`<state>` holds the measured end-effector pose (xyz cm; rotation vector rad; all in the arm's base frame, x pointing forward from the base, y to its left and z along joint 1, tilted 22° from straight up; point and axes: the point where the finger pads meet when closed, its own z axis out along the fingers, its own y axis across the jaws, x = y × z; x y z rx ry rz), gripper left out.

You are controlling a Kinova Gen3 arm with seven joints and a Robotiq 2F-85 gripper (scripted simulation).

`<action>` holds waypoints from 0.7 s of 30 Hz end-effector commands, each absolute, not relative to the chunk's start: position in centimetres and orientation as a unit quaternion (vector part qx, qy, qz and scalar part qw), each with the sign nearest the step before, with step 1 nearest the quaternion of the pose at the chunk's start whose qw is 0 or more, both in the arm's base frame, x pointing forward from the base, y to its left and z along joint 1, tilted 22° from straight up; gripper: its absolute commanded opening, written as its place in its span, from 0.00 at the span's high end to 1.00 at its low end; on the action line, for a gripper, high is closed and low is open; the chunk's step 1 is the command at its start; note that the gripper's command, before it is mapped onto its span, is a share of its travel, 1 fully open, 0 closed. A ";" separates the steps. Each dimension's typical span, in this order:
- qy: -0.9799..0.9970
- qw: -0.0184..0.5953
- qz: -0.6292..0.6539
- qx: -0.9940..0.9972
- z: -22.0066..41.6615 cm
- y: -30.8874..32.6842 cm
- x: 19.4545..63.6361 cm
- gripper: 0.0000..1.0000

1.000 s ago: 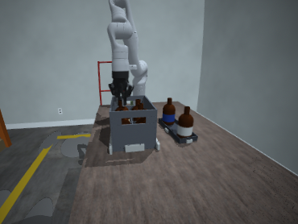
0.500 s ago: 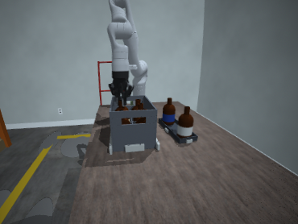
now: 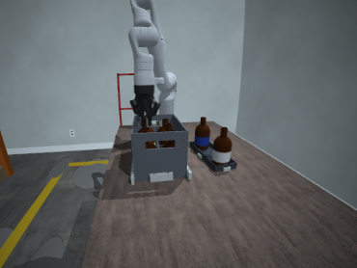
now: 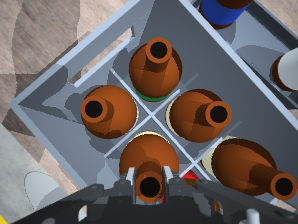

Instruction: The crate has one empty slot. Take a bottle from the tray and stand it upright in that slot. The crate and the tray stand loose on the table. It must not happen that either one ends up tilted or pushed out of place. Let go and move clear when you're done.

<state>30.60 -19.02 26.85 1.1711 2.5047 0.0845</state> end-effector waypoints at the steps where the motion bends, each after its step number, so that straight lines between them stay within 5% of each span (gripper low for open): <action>1: 0.889 0.187 0.030 0.416 26.9 -19.0 30.6 1.00; 21: 0.889 0.187 0.030 0.416 26.5 -19.1 30.8 1.00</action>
